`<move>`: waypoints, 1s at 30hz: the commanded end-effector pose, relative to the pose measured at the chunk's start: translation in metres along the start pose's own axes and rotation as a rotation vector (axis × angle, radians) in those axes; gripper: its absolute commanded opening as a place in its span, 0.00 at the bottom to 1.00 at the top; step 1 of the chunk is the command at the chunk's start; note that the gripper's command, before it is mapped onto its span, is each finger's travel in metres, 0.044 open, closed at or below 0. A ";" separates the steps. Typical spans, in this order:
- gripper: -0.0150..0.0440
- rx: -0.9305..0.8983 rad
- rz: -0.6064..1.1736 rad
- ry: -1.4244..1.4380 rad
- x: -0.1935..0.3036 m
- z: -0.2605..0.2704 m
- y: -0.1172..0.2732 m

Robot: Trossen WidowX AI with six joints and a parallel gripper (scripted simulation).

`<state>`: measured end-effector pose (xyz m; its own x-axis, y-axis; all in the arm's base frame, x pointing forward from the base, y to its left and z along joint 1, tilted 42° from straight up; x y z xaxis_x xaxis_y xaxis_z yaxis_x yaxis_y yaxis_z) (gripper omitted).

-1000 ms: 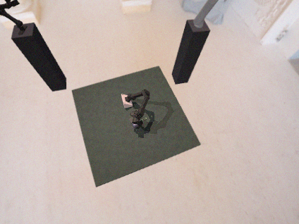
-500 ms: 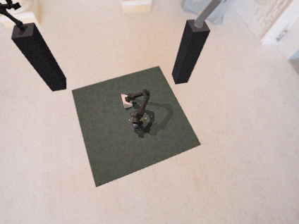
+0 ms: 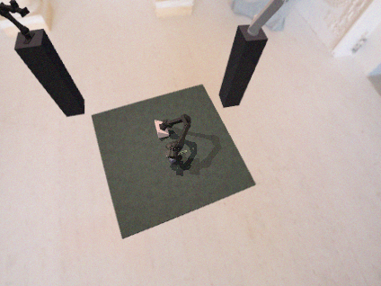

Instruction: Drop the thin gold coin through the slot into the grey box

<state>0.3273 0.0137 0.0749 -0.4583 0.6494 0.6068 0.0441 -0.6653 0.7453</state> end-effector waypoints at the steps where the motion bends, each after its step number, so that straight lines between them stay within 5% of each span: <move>1: 0.25 0.000 0.005 -0.008 0.000 -0.001 -0.003; 5: 0.25 0.000 0.006 -0.008 0.001 -0.001 -0.005; 11: 0.52 0.000 0.000 0.000 0.000 0.000 -0.002; 20: 0.53 0.000 0.000 0.000 0.000 0.000 -0.002; 30: 0.97 0.001 0.001 -0.003 0.000 -0.001 0.025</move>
<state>0.3268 0.0038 0.0854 -0.4496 0.6493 0.6134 0.0470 -0.6686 0.7421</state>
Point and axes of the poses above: the point midway between the two fingers, 35 mm back from their tips, its own y axis back along the fingers, its own z axis across the jaws, x = y × z, the point moved 2 cm from there along y, back along the fingers, and after that the axes turned 3 degrees about y, right-handed, at the moved point
